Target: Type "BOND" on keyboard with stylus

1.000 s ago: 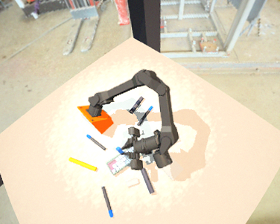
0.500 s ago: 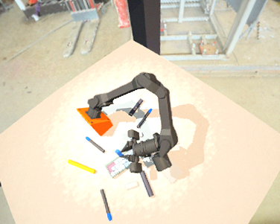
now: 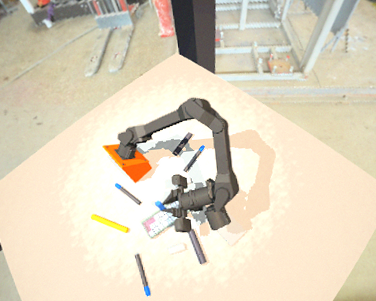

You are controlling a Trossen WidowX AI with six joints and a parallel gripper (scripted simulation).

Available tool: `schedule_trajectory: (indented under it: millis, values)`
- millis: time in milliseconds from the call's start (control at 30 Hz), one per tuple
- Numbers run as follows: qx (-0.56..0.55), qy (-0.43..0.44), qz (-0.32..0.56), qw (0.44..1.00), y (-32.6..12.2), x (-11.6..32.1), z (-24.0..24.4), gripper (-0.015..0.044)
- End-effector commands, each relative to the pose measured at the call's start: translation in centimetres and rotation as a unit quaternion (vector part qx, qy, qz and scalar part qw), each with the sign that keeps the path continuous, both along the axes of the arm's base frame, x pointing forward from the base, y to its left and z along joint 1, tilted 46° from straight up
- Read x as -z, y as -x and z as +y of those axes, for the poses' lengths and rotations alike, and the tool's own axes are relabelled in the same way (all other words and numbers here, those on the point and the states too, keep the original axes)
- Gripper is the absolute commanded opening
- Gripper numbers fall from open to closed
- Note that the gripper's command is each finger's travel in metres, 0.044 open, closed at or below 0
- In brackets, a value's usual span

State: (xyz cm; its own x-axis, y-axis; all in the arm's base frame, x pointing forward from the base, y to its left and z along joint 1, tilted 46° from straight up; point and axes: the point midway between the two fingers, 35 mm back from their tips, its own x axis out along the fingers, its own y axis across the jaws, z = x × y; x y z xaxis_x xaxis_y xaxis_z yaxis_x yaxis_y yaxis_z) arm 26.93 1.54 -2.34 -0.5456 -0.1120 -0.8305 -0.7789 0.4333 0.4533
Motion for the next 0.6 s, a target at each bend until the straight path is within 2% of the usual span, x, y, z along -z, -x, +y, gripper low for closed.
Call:
schedule_trajectory:
  millis: [0,367,567]
  values:
    - [0.002,0.000,0.003,1.000,0.1,0.3,0.2,0.0081]
    - [0.002,0.000,0.003,1.000,0.1,0.1,-0.1,0.0081]
    - [0.002,0.001,0.003,1.000,0.0,-1.7,-2.0,0.0081]
